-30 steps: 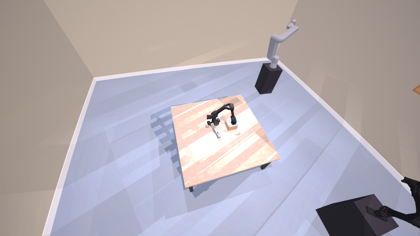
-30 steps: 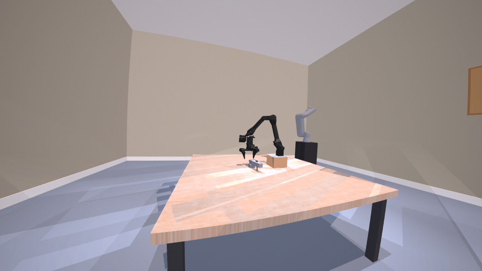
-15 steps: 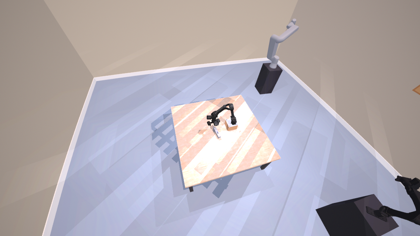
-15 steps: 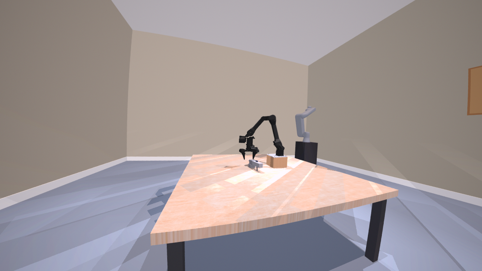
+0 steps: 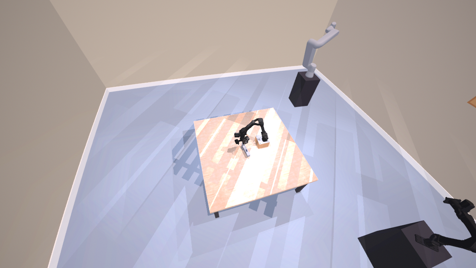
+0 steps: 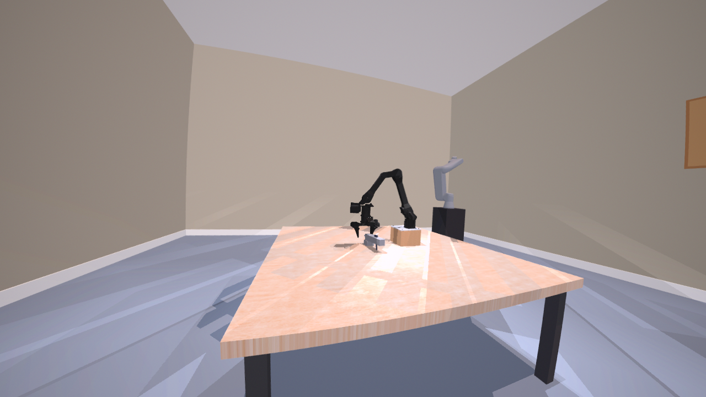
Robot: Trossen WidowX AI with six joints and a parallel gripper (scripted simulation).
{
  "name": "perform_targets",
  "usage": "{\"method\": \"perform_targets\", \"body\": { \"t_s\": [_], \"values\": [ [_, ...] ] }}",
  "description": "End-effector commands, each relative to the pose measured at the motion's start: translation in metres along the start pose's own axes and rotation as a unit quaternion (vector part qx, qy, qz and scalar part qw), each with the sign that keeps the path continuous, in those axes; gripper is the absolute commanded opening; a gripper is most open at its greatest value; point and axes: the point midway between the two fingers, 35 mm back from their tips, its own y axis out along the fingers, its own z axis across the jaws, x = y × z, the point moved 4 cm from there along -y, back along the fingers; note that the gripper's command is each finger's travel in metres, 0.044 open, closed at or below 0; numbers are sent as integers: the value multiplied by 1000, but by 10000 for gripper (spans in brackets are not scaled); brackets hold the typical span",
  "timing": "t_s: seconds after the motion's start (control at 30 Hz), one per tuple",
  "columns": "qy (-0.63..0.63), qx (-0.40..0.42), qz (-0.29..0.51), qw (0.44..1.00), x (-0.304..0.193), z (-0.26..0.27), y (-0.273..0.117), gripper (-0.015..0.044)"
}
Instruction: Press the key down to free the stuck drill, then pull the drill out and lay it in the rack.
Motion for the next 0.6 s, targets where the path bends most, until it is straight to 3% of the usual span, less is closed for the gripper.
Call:
{"method": "perform_targets", "body": {
  "t_s": [0.0,0.4,0.57],
  "values": [
    [2,2,-3,1000,3,2,8,440],
    [2,2,-3,1000,7,3,21,440],
    [0,1,-1,1000,6,2,18,309]
  ]
}}
